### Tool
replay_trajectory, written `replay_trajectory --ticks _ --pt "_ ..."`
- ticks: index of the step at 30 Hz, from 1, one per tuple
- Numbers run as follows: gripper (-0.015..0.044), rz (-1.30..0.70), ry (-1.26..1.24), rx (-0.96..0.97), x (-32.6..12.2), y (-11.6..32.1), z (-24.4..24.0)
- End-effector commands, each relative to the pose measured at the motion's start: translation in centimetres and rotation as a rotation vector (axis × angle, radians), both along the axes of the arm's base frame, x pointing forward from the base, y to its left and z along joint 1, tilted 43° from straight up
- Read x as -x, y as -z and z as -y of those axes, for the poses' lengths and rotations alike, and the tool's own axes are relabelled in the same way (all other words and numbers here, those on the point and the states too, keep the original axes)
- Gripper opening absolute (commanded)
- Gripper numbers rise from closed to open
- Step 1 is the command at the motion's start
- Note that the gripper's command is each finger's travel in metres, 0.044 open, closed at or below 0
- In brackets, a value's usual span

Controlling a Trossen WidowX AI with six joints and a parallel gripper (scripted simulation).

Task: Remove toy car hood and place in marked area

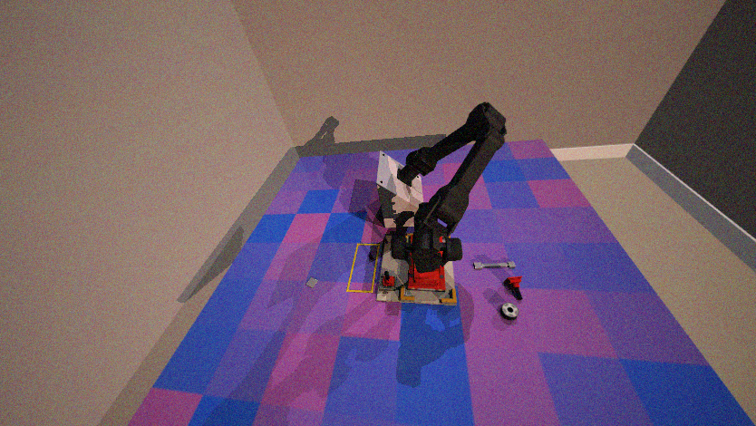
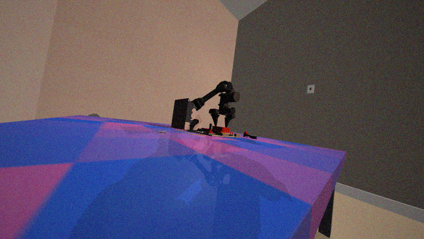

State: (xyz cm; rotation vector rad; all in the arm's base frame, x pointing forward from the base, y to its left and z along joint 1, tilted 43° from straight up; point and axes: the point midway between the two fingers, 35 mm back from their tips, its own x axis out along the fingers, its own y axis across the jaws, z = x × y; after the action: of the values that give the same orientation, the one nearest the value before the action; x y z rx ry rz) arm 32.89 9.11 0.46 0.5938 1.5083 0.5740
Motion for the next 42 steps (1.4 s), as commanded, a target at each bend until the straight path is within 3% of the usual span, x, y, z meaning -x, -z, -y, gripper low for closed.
replay_trajectory --ticks 1,29,32,42 --pt "0.044 -0.006 0.003 -0.005 0.0 0.2 -0.2" --pt "0.044 -0.006 0.003 -0.006 0.1 1.2 -1.1" --pt "0.0361 0.0 0.0 -0.001 0.0 1.0 -1.0" --pt "0.0295 0.0 0.0 -0.001 0.0 1.0 -1.0"
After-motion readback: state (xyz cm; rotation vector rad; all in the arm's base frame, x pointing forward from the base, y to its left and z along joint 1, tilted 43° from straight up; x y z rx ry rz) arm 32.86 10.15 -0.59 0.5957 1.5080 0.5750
